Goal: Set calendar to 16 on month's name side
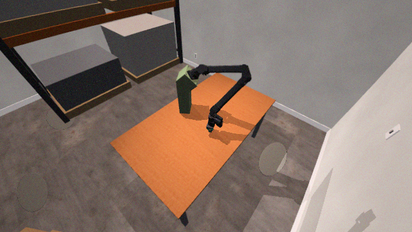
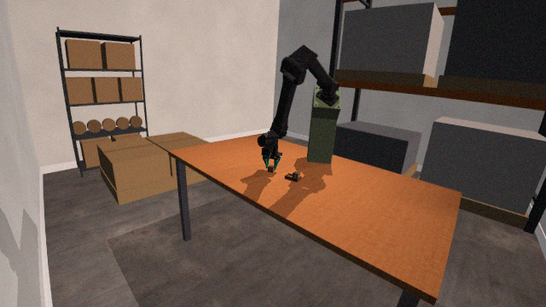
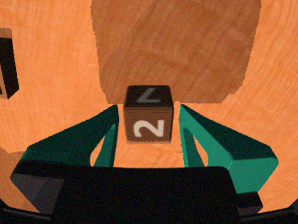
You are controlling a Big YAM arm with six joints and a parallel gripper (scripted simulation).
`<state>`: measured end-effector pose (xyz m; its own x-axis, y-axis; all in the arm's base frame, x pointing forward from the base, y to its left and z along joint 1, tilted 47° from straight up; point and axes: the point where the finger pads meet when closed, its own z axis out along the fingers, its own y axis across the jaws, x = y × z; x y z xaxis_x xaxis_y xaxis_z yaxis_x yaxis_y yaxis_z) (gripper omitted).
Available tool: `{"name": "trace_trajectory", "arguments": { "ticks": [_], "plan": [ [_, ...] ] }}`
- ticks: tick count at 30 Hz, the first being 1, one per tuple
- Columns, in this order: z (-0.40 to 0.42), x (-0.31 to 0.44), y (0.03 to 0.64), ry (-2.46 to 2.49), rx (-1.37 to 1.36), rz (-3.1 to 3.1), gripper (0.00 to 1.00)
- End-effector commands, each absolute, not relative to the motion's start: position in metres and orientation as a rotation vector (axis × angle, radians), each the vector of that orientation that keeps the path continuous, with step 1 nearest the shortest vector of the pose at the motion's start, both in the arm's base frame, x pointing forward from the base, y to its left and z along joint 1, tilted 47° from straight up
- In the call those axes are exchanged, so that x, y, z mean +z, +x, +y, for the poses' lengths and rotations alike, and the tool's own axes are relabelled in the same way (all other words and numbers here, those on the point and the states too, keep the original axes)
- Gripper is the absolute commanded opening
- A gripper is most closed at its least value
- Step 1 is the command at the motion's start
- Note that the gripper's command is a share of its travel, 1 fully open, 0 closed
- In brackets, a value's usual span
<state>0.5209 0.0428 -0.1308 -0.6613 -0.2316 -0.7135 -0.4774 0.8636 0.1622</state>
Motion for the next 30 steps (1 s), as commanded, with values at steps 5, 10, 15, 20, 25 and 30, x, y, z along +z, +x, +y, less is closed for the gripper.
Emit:
{"name": "trace_trajectory", "arguments": {
  "ticks": [5, 10, 15, 20, 25, 30],
  "plan": [
    [0.0538, -0.139, 0.5153, -0.514, 0.459, 2.32, 0.47],
    [0.0538, -0.139, 0.5152, -0.514, 0.459, 2.32, 0.28],
    [0.0538, -0.139, 0.5152, -0.514, 0.459, 2.32, 0.28],
    [0.0538, -0.139, 0.5152, -0.514, 0.459, 2.32, 0.28],
    [0.0538, -0.139, 0.5152, -0.514, 0.459, 2.32, 0.28],
    [0.0538, -0.139, 0.5152, -0.514, 0.459, 2.32, 0.28]
  ]
}}
